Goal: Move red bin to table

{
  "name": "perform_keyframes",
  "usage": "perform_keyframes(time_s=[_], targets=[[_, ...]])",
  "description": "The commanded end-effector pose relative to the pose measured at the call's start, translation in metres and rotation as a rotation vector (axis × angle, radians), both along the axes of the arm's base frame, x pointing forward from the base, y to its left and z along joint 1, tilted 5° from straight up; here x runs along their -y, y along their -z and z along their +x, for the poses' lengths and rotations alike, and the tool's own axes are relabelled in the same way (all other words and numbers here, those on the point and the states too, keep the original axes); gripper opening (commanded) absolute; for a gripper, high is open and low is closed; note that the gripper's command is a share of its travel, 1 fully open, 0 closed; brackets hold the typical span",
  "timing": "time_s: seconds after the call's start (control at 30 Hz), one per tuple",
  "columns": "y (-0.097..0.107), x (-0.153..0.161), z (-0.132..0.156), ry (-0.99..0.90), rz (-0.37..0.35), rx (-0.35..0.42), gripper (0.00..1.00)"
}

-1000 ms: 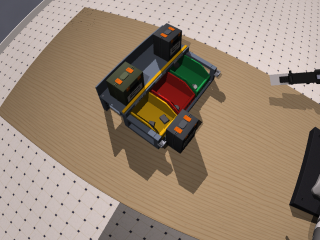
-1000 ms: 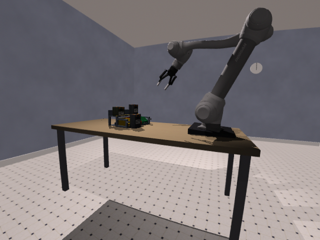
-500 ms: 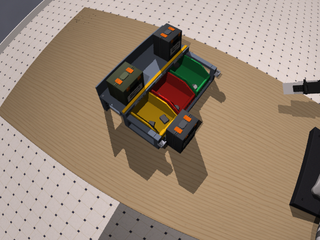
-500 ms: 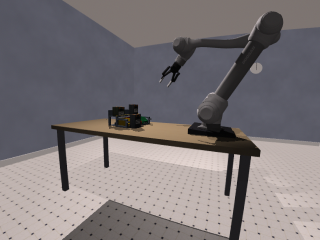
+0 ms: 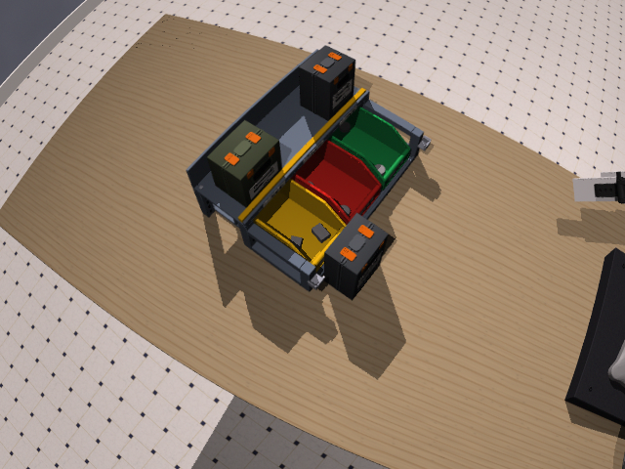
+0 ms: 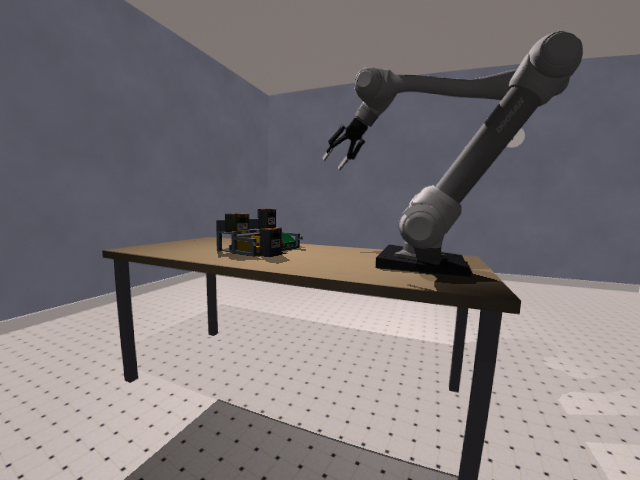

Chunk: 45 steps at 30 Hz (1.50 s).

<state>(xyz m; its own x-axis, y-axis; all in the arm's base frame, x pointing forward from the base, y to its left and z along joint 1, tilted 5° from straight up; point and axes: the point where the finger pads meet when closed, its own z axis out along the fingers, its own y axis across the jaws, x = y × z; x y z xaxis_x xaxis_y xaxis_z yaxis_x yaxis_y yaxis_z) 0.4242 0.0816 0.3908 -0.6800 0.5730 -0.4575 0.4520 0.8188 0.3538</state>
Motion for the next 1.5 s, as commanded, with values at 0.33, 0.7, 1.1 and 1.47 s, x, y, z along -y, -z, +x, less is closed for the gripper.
perform_keyframes(time_s=[0.33, 0.7, 1.1, 1.47], targets=[[-0.007, -0.003, -0.010, 0.005, 0.000, -0.002, 0.57], [-0.033, -0.020, -0.048, 0.005, 0.000, -0.002, 0.57], [-0.060, -0.038, -0.086, 0.005, 0.000, -0.002, 0.57], [-0.060, -0.038, -0.086, 0.005, 0.000, -0.002, 0.57]])
